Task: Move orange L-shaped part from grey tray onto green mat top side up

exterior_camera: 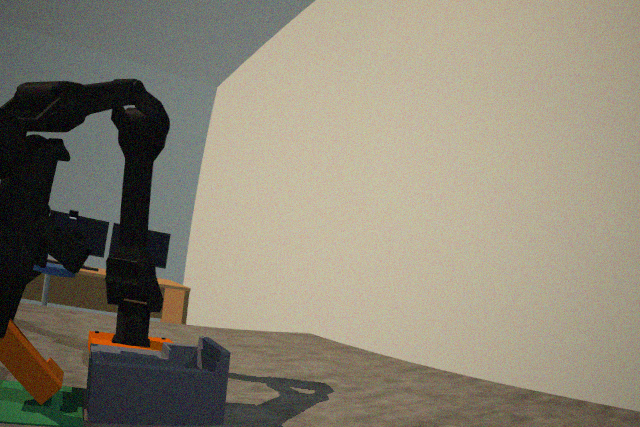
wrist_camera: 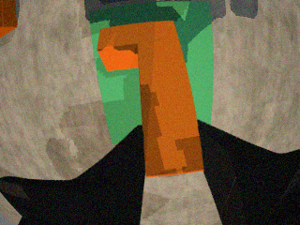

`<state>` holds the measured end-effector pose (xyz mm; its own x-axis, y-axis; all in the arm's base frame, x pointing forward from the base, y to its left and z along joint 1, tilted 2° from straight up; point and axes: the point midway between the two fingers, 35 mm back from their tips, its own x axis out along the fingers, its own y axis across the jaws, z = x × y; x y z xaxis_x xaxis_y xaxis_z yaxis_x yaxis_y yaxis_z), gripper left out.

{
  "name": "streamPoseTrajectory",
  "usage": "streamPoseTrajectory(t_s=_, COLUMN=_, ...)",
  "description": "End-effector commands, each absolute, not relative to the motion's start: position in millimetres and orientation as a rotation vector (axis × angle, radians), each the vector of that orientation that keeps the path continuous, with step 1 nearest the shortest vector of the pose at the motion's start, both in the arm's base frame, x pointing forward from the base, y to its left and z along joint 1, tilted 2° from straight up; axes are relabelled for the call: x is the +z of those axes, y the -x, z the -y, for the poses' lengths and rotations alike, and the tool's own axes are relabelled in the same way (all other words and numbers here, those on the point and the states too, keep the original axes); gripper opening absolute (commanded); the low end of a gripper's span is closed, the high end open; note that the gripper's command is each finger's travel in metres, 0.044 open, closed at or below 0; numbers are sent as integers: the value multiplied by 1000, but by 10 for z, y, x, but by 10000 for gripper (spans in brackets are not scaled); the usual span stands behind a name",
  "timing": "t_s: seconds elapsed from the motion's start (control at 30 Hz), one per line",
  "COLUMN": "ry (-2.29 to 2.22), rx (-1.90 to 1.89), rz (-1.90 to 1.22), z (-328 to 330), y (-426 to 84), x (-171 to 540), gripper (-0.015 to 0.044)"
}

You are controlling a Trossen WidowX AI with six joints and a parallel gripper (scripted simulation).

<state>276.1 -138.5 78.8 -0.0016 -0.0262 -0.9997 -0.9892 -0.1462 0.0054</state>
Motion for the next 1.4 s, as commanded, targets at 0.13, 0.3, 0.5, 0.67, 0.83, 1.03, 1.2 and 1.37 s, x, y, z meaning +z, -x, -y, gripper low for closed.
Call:
streamPoseTrajectory(t_s=0.13, ry=1335, rx=1307, rz=-1158, z=1385, y=-2761, x=788, gripper=131)
streamPoseTrajectory(t_s=0.3, ry=1335, rx=1307, rz=-1158, z=1386, y=-2764, x=808, gripper=262)
streamPoseTrajectory(t_s=0.5, ry=1337, rx=1308, rz=-1160, z=1389, y=-2794, x=1324, gripper=400)
streamPoseTrajectory(t_s=0.67, ry=1338, rx=1309, rz=-1162, z=1365, y=-2761, x=1677, gripper=400)
streamPoseTrajectory(t_s=0.83, ry=1349, rx=1299, rz=-1151, z=1371, y=-2786, x=1622, gripper=400)
streamPoseTrajectory(t_s=1.03, ry=1349, rx=1299, rz=-1151, z=1371, y=-2786, x=1622, gripper=400)
streamPoseTrajectory(t_s=1.2, ry=1349, rx=1299, rz=-1151, z=1371, y=-2786, x=1622, gripper=400)
streamPoseTrajectory(t_s=1.37, ry=1349, rx=1299, rz=-1151, z=1371, y=-2786, x=1622, gripper=400)
